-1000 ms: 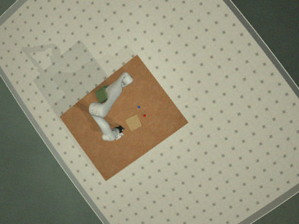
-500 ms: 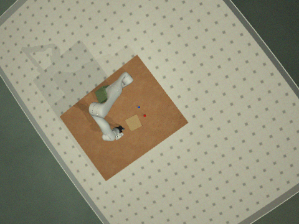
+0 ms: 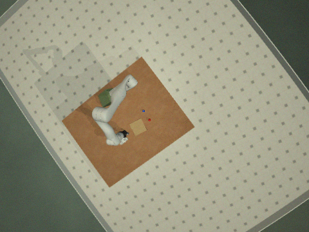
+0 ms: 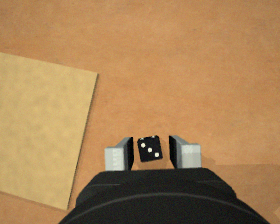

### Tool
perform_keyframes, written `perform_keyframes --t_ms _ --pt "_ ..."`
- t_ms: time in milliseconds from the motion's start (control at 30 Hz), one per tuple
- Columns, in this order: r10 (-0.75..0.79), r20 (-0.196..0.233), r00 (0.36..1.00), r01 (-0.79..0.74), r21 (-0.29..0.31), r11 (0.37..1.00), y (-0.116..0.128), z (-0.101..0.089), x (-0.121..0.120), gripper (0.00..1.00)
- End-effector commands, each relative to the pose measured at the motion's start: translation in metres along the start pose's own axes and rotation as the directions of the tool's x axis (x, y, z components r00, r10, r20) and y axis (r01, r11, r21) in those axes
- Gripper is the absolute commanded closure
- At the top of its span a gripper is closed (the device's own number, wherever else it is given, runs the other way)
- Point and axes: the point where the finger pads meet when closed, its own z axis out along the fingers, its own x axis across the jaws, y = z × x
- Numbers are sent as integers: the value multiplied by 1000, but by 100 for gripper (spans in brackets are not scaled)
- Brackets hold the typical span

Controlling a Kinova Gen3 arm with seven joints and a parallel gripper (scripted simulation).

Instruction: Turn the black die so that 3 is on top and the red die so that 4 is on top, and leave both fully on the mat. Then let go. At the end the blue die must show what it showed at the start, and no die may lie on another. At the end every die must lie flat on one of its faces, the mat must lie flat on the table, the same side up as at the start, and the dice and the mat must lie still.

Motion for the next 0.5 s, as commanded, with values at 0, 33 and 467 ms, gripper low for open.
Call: perform_keyframes --t_ms 0,33,467 --pt "-1 4 1000 1 -2 1000 0 5 -1 30" --pt "-1 4 1000 1 -2 1000 0 7 -1 30" --pt "-1 4 1000 1 -2 1000 0 14 -1 30"
